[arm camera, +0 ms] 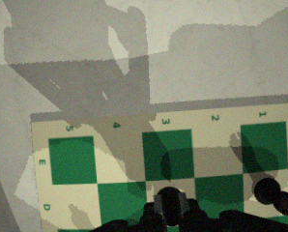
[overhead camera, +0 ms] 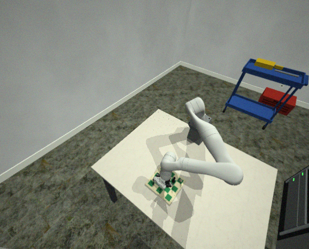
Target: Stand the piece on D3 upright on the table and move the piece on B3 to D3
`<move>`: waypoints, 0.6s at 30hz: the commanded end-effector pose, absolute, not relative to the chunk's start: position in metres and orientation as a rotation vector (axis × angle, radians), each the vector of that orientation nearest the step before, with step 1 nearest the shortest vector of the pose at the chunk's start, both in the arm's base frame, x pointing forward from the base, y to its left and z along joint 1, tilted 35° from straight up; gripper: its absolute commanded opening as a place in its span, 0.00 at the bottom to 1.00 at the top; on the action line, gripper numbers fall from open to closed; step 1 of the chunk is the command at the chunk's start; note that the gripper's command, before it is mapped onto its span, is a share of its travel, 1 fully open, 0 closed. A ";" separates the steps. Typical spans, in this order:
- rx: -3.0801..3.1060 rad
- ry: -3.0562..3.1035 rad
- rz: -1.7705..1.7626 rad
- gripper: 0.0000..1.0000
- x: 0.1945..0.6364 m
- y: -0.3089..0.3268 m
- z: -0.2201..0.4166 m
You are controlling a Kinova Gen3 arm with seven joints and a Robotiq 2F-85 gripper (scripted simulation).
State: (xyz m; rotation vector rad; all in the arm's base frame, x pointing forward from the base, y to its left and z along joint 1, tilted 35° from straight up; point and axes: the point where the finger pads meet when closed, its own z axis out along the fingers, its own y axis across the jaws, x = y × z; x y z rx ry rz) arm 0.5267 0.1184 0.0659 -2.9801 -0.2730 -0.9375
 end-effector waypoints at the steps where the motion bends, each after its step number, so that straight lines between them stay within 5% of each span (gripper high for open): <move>1: -2.979 -0.273 -0.939 0.00 0.527 0.119 0.067; 18: -2.979 -0.273 -0.939 0.00 0.483 0.114 0.129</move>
